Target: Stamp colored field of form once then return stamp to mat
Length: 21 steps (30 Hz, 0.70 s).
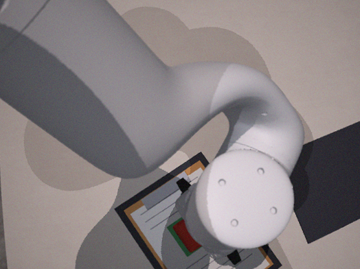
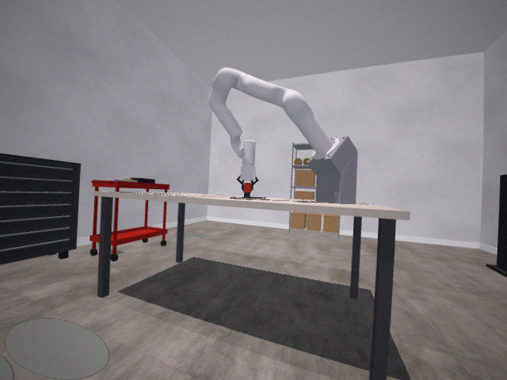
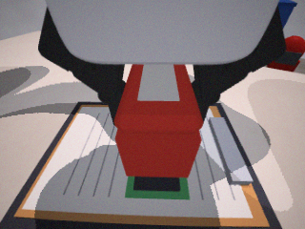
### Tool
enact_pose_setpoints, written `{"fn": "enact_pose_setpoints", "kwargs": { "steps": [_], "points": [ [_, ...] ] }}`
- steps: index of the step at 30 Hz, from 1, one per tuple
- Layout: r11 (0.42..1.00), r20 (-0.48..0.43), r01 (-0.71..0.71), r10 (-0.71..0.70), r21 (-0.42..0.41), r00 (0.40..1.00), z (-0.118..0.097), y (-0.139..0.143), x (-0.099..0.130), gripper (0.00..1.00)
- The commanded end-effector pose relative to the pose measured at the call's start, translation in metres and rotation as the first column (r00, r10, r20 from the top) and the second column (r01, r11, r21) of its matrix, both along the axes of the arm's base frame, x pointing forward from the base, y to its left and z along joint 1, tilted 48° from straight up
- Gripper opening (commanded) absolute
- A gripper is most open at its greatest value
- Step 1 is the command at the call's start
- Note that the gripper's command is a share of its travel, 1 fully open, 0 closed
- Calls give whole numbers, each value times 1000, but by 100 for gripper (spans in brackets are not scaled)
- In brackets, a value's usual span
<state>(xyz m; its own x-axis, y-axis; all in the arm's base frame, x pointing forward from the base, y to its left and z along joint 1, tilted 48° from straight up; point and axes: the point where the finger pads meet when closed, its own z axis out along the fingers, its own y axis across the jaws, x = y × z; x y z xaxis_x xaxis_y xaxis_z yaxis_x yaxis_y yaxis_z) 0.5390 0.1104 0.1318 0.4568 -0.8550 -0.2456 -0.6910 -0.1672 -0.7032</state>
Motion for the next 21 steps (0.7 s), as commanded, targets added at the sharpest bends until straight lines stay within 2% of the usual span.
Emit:
{"fn": "enact_pose_setpoints", "kwargs": {
  "steps": [1, 7, 13, 21],
  "points": [
    [1000, 1, 1, -1, 0, 1000, 1, -1, 0, 32],
    [1000, 1, 1, -1, 0, 1000, 1, -1, 0, 32],
    [1000, 1, 1, -1, 0, 1000, 22, -16, -18, 32],
    [1000, 1, 1, -1, 0, 1000, 27, -19, -22, 32]
  ]
}}
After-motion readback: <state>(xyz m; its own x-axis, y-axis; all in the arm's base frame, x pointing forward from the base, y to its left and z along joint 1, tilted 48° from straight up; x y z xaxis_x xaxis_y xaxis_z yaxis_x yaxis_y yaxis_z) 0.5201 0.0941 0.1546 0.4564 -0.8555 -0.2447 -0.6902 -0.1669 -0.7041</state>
